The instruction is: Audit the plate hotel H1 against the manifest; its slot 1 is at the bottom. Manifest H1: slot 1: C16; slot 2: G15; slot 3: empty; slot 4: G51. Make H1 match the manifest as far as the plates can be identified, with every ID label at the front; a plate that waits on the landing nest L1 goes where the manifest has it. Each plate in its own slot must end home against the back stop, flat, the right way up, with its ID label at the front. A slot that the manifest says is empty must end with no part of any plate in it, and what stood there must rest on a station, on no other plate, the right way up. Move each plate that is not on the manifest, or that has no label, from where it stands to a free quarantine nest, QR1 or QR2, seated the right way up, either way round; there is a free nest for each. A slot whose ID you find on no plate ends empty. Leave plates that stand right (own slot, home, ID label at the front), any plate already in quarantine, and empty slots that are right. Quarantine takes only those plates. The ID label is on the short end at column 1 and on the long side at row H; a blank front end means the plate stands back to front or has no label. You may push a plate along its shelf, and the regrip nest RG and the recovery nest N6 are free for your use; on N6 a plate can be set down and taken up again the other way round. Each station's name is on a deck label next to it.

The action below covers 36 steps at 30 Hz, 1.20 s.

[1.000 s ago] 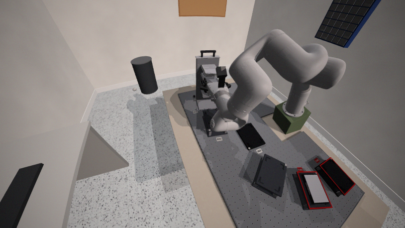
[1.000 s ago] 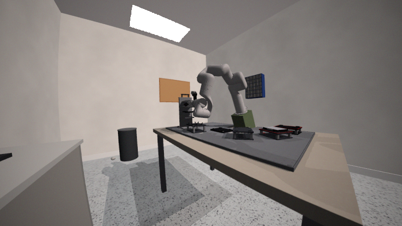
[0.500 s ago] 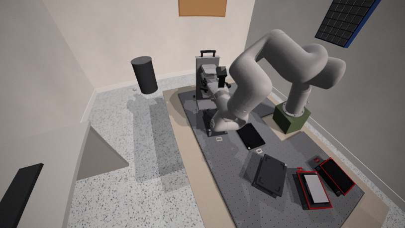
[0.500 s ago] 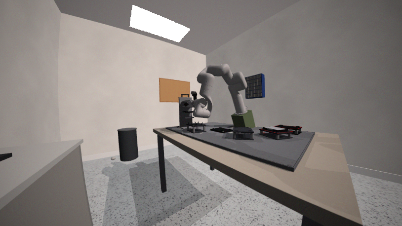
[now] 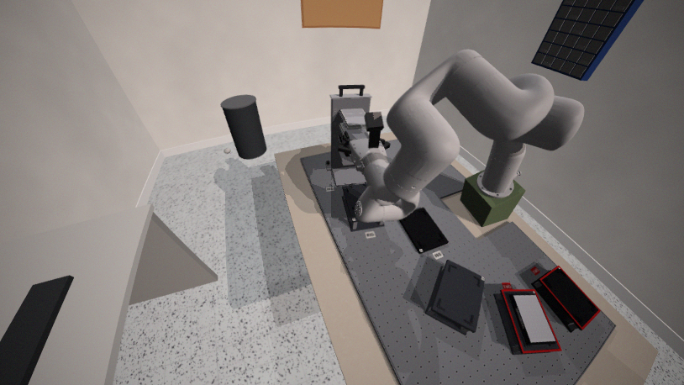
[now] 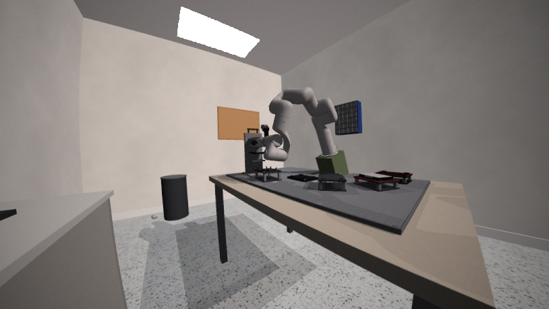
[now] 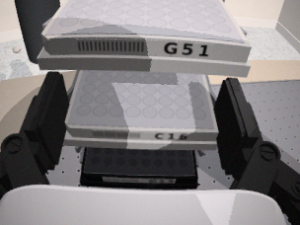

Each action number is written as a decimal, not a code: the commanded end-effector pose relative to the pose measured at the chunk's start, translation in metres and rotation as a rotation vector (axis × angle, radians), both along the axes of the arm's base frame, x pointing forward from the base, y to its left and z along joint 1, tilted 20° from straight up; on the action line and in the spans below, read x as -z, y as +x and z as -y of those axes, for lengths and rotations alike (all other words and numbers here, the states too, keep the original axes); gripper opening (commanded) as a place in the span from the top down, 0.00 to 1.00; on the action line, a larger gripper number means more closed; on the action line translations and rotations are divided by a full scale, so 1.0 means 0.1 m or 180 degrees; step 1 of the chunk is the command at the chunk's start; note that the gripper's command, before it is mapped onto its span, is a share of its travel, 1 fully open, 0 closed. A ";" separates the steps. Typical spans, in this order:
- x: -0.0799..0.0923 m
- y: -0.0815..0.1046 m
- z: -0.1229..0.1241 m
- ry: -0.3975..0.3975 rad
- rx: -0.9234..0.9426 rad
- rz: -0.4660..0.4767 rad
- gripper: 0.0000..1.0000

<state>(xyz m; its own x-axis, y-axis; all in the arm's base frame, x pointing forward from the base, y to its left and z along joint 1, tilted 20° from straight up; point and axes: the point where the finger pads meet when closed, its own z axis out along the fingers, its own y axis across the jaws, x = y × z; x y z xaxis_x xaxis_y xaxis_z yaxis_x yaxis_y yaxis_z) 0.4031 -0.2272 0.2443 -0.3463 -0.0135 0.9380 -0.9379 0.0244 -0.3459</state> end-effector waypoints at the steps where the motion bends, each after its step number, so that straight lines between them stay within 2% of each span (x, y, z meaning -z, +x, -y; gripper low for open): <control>1: -0.01 0.00 0.00 -0.0002 0.0003 0.0009 1.00; 25: -0.02 0.00 0.00 -0.0002 0.0003 0.0009 1.00; 36: -0.03 0.00 -0.15 -0.0001 0.0003 0.0009 1.00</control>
